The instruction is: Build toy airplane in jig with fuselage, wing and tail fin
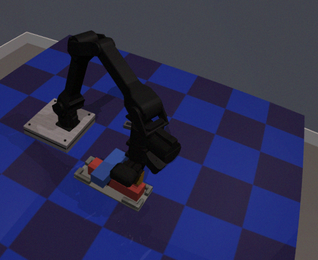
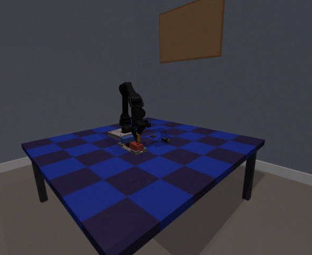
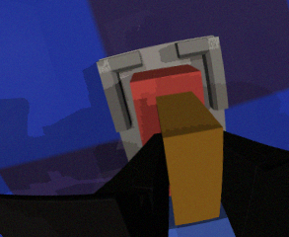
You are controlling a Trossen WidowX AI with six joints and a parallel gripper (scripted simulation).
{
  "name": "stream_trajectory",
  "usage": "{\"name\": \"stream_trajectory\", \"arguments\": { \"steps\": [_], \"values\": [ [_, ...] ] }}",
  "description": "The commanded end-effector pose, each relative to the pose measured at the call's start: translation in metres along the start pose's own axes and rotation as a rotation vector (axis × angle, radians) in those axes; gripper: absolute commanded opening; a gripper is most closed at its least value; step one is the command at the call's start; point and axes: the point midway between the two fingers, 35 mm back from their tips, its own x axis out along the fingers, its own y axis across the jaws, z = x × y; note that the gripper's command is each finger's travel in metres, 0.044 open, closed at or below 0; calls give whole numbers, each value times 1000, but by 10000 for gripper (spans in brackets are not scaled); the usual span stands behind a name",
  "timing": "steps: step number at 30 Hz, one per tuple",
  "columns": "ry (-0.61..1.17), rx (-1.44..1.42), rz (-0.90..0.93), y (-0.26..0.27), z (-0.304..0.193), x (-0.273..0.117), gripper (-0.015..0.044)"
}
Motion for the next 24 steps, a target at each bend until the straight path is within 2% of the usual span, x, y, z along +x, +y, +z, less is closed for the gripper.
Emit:
{"name": "stream_trajectory", "arguments": {
  "steps": [1, 21, 24],
  "values": [
    [7, -3, -1, 0, -2, 9, 65],
    [7, -3, -1, 0, -2, 18, 65],
    [6, 0, 0, 0, -2, 16, 45]
  ]
}}
